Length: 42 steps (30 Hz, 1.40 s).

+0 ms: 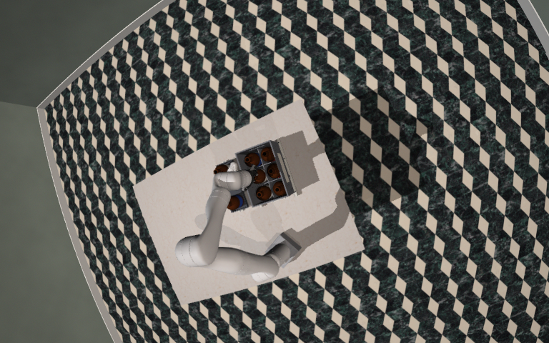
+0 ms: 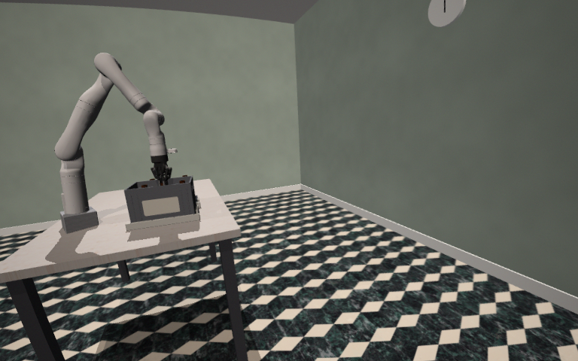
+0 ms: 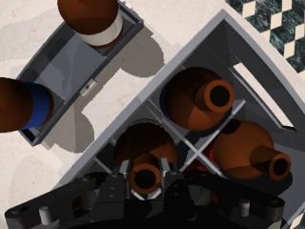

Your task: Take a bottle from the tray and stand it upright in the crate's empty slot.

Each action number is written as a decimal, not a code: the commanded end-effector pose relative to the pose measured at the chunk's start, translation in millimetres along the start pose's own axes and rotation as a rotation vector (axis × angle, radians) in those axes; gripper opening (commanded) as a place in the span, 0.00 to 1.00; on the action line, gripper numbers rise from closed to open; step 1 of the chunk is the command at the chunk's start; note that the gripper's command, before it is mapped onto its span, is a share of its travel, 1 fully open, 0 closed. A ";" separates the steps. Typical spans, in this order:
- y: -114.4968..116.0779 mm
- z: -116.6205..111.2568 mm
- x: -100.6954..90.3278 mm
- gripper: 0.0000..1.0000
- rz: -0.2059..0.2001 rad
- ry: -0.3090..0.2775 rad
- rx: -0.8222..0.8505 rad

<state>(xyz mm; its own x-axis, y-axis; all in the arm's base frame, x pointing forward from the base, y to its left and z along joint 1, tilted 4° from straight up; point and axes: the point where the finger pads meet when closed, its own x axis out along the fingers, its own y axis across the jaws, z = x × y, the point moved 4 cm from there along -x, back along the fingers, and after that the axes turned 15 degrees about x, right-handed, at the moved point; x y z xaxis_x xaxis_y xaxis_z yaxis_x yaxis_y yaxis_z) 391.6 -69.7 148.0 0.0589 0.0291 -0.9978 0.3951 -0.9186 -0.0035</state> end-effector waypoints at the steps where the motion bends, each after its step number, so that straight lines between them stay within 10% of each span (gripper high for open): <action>1: 0.2 -0.3 -0.6 0.00 0.001 0.002 0.000; 31: 0.2 -0.3 -0.6 0.00 0.001 0.002 0.000; 32: 0.2 -0.3 -0.6 0.64 0.001 0.002 0.000; 42: 0.2 -0.3 -0.6 0.64 0.001 0.002 0.000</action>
<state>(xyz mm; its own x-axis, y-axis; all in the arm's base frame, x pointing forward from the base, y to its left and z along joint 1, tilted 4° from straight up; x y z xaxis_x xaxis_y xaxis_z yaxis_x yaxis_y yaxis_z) 391.7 -69.7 148.1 0.0592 0.0291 -0.9978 0.3951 -0.9186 -0.0034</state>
